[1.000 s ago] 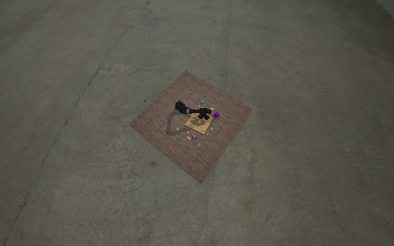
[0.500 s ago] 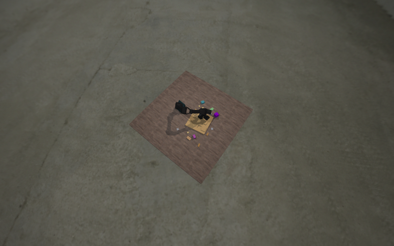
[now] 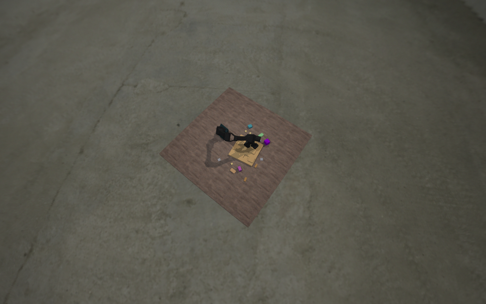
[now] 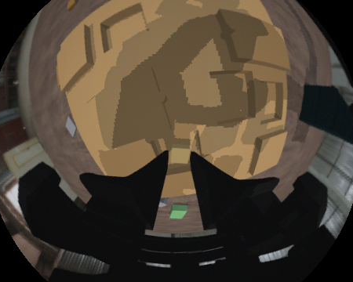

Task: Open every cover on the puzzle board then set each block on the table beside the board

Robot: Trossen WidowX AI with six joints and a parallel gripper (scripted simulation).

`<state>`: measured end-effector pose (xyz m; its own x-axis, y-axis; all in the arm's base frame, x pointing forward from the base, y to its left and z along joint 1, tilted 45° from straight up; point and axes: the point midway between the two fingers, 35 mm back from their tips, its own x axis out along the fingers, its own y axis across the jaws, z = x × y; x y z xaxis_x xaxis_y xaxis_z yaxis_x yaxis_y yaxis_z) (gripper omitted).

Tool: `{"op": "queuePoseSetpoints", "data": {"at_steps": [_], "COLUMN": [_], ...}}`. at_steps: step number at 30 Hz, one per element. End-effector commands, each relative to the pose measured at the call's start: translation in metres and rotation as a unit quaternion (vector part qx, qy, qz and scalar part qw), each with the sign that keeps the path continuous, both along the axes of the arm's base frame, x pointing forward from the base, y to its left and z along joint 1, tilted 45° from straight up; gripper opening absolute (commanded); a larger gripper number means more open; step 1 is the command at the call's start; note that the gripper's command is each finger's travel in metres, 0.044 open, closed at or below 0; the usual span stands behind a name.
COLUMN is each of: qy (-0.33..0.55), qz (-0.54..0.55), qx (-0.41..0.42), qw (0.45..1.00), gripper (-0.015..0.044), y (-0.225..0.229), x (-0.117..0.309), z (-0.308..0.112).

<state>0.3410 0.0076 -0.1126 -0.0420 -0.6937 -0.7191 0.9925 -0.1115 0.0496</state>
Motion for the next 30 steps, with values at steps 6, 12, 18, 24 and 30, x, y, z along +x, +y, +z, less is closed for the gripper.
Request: {"op": "queuePoseSetpoints", "data": {"at_steps": [6, 12, 18, 24, 30], "qy": [0.0, 0.0, 0.0, 0.0, 0.0], "qz": [0.0, 0.0, 0.001, 0.001, 0.002], "qx": [0.0, 0.0, 0.0, 0.0, 0.0], "qw": [1.0, 1.0, 1.0, 1.0, 1.0], "gripper": [0.008, 0.008, 0.008, 0.008, 0.008], "y": [0.0, 0.003, 0.008, 0.014, 0.019], "x": [0.0, 0.0, 0.001, 0.002, 0.002], "z": [0.0, 0.002, 0.008, 0.013, 0.019]}}
